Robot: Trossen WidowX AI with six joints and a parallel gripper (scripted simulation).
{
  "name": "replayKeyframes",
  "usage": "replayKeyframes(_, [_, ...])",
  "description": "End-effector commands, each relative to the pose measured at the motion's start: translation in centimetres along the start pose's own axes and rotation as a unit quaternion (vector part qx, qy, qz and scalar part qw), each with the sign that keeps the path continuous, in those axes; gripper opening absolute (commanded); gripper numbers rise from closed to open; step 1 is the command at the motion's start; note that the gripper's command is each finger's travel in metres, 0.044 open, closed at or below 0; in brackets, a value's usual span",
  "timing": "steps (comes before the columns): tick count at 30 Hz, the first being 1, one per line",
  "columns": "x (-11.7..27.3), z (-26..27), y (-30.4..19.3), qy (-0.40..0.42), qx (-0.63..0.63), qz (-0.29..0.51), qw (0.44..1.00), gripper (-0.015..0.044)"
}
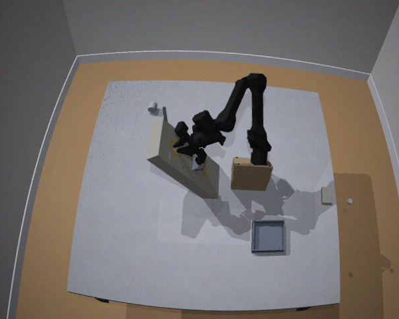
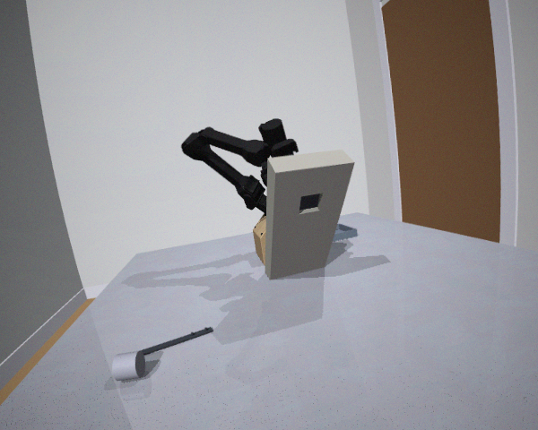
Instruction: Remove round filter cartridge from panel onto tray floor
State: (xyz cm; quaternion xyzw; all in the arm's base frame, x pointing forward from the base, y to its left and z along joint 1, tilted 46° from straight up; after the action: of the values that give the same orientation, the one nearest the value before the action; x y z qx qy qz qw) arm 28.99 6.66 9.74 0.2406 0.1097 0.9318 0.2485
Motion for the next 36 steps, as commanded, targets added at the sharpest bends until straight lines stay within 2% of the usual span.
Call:
replayKeyframes(1, [-0.6, 0.07, 0.13, -0.005, 0.063, 0.001, 0.998, 0.0])
replayKeyframes(16, [-0.64, 0.07, 0.13, -0.004, 0.319, 0.002, 0.948, 0.0])
replayKeyframes(31, [-0.66, 0.07, 0.13, -0.004, 0.55, 0.003, 0.835, 0.0])
replayKeyframes(36, [-0.67, 0.08, 0.12, -0.004, 0.518, 0.003, 0.856, 0.0])
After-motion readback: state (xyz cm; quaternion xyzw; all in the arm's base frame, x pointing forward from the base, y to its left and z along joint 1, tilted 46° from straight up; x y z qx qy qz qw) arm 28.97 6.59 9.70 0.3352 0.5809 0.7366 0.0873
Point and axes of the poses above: the point midway between the two fingers, 35 mm back from their tips, its own x axis back along the fingers, its own z axis across the jaws, y = z × x, the point moved 7 cm from there along x, back along the fingers, and after that the axes turned 11 degrees about -x, right-handed, at the moved point
